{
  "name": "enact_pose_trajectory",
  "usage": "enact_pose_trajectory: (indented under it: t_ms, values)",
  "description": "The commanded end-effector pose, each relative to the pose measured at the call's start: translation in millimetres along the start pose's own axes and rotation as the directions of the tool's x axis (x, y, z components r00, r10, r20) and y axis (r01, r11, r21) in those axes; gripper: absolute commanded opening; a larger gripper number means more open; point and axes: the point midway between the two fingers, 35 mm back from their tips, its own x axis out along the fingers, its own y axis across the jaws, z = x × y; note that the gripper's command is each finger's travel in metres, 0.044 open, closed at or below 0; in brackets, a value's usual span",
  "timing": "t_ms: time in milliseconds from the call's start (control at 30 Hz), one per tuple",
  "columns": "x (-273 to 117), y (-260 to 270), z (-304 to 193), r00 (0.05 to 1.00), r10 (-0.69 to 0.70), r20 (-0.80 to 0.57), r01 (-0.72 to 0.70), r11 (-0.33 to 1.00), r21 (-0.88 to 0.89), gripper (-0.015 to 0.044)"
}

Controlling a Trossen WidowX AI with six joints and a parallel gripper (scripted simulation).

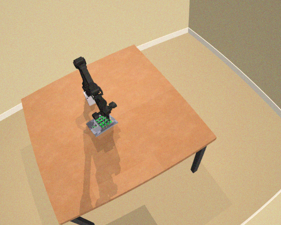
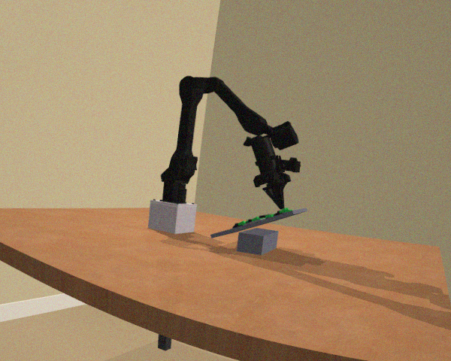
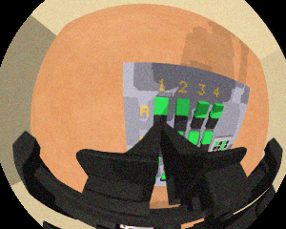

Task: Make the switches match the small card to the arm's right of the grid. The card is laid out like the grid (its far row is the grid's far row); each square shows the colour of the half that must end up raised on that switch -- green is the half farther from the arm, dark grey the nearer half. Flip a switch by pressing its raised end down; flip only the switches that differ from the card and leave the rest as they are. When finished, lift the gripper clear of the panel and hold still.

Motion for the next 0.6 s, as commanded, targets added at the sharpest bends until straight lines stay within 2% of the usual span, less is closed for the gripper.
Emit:
enact_pose_trajectory:
  t_ms: [0,567]
  values:
    - [1.5,-0.4,-0.7,1.000,-0.003,-0.003,0.003,1.000,0.004,0.0000]
    - [3.5,-0.4,-0.7,1.000,-0.003,-0.003,0.003,1.000,0.004,0.0000]
